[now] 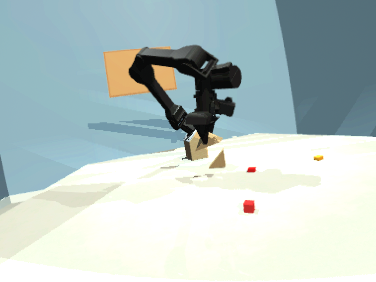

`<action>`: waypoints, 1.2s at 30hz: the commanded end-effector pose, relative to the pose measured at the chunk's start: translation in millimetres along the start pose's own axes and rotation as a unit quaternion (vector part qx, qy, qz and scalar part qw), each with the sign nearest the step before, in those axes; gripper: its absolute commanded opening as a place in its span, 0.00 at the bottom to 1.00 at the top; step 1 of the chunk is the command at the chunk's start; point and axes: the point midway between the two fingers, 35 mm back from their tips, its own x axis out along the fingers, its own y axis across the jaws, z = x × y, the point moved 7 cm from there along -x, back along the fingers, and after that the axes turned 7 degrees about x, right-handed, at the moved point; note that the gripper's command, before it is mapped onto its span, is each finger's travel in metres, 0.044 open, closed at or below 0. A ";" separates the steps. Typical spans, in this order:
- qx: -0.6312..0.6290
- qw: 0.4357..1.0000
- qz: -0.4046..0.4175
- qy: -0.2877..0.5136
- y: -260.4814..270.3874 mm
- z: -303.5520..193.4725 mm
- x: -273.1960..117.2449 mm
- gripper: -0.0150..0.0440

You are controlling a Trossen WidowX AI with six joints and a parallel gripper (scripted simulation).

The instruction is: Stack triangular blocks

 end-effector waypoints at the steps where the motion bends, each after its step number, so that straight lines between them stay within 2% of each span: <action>1: -0.015 0.999 0.015 -0.032 -1.2 -7.7 3.2 0.25; 13: -0.063 0.986 0.021 -0.151 -5.5 -27.9 5.7 0.25; 24: -0.110 0.960 -0.017 -0.256 -8.7 -45.8 6.5 0.25; 36: -0.114 0.958 -0.018 -0.263 10.0 -66.4 -7.3 0.25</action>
